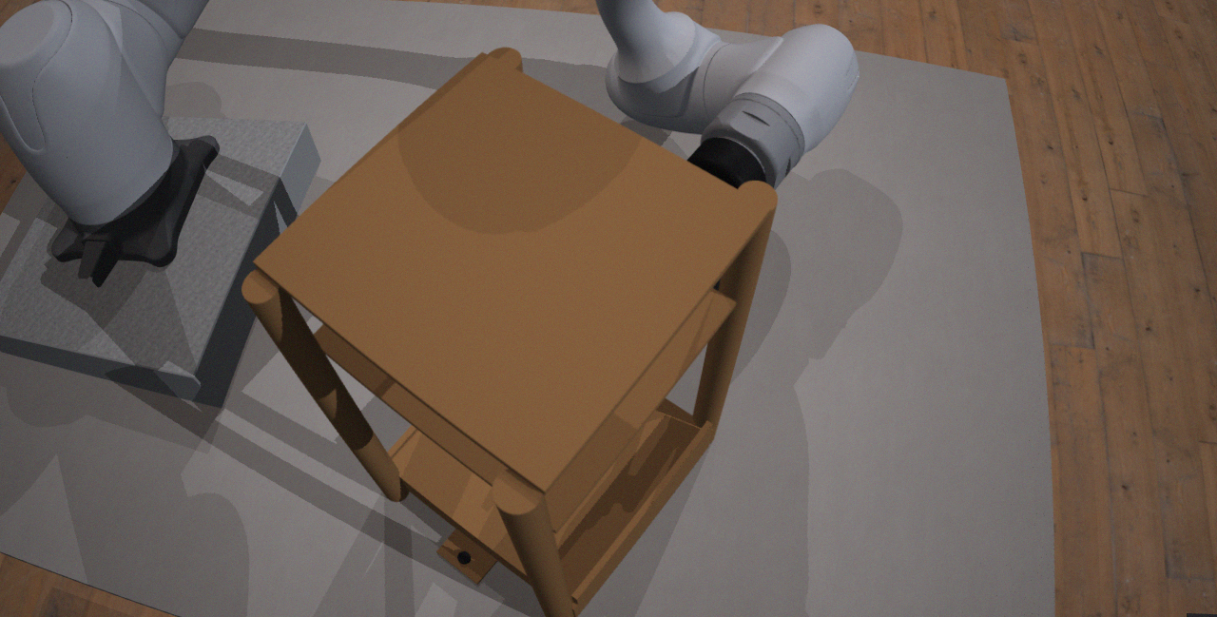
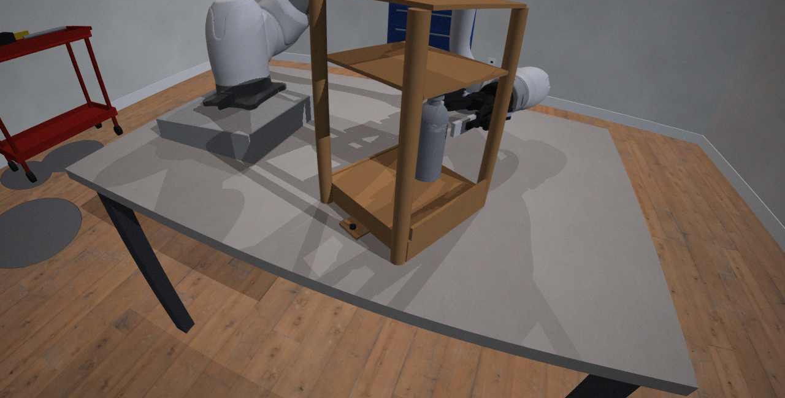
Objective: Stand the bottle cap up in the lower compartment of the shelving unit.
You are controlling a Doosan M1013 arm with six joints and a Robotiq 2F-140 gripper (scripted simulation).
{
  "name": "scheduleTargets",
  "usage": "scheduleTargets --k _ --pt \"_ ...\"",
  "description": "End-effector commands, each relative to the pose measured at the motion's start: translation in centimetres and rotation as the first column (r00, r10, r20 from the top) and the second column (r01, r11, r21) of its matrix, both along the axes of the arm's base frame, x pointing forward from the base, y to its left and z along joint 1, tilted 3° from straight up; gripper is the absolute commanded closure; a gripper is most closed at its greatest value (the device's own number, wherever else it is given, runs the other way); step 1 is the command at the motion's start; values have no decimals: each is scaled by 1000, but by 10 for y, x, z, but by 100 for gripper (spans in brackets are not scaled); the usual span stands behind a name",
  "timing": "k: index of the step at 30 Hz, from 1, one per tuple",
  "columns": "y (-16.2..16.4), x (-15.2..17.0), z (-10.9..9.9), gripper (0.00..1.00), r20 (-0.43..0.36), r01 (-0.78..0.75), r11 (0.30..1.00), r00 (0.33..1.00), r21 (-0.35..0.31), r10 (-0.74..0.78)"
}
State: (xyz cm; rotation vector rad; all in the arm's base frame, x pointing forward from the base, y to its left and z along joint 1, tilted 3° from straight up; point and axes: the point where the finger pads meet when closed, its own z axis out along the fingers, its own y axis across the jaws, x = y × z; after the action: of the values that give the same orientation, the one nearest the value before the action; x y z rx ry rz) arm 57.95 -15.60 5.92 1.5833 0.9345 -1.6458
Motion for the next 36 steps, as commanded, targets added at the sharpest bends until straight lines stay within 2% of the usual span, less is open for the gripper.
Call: scheduleTargets --k 1,36 --pt "3 2 0 52 0 0 1000 1000 0 0" --pt "14 9 0 52 0 0 1000 1000 0 0"
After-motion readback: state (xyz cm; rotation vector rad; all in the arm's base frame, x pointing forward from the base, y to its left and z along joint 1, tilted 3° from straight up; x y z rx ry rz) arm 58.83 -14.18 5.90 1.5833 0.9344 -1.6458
